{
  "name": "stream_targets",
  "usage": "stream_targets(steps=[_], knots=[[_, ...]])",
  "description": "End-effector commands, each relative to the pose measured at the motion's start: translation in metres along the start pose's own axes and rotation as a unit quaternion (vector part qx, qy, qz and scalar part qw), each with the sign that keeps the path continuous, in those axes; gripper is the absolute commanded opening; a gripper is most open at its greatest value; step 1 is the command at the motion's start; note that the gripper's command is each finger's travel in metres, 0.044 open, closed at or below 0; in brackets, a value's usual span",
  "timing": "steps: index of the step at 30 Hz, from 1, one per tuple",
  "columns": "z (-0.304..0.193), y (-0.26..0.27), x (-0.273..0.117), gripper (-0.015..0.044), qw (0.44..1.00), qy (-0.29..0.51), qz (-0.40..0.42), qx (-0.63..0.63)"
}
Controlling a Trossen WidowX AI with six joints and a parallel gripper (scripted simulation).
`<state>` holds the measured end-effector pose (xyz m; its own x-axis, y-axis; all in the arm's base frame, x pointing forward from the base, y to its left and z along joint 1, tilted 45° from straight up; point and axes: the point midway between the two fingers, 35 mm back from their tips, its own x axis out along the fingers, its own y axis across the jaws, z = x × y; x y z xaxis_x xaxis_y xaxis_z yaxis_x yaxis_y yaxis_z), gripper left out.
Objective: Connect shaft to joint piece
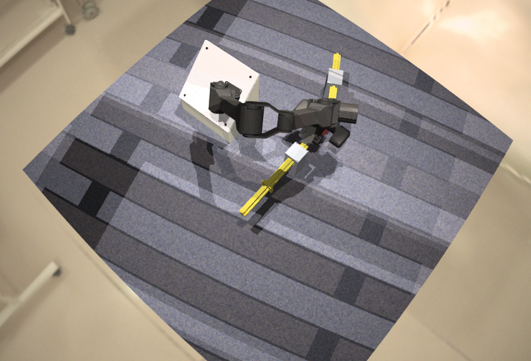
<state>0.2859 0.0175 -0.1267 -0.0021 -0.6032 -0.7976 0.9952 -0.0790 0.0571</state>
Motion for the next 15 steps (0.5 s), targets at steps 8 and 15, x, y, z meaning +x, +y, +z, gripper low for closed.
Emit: stream_targets(steps=[8,15], knots=[[-0.003,-0.001,-0.007,0.0440,0.998,-0.056,-0.013,0.001],[-0.009,0.000,-0.028,0.0440,0.987,-0.160,-0.006,-0.003]])
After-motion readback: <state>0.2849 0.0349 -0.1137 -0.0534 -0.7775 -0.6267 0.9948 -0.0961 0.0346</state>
